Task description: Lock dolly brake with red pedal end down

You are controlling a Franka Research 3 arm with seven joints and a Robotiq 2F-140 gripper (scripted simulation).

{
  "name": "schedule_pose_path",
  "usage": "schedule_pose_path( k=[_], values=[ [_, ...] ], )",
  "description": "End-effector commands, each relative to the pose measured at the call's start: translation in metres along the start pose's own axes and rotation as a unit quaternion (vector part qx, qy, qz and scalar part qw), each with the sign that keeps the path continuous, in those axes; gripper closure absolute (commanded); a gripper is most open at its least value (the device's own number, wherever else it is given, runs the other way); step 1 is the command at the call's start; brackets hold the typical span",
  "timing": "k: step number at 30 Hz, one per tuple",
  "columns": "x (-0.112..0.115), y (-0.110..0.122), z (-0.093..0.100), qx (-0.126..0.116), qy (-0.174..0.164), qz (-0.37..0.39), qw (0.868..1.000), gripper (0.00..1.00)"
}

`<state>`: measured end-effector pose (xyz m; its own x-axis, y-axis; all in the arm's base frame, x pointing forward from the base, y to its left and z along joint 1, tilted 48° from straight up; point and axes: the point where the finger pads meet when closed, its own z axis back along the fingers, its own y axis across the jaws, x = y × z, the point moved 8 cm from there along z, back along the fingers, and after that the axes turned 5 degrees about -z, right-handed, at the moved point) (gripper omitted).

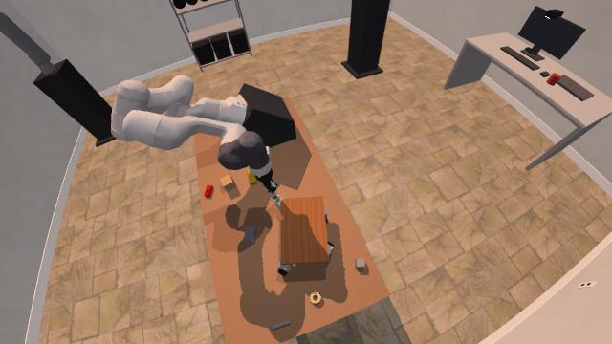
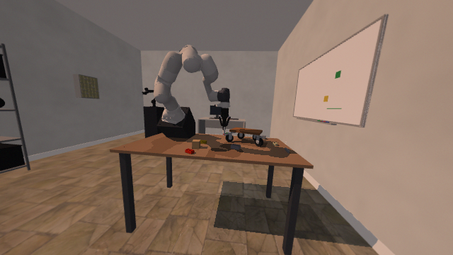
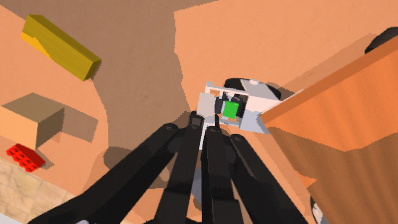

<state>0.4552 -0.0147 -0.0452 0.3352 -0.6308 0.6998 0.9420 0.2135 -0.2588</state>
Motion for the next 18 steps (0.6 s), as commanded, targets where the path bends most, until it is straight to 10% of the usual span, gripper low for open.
schedule_pose_path(
  k=[1,18],
  values=[
    [0.001,0.000,0.016,-0.001,-0.001,0.002,1.000,1.00],
    [0.000,0.000,0.073,-0.001,-0.001,0.002,1.000,1.00]
  ],
)
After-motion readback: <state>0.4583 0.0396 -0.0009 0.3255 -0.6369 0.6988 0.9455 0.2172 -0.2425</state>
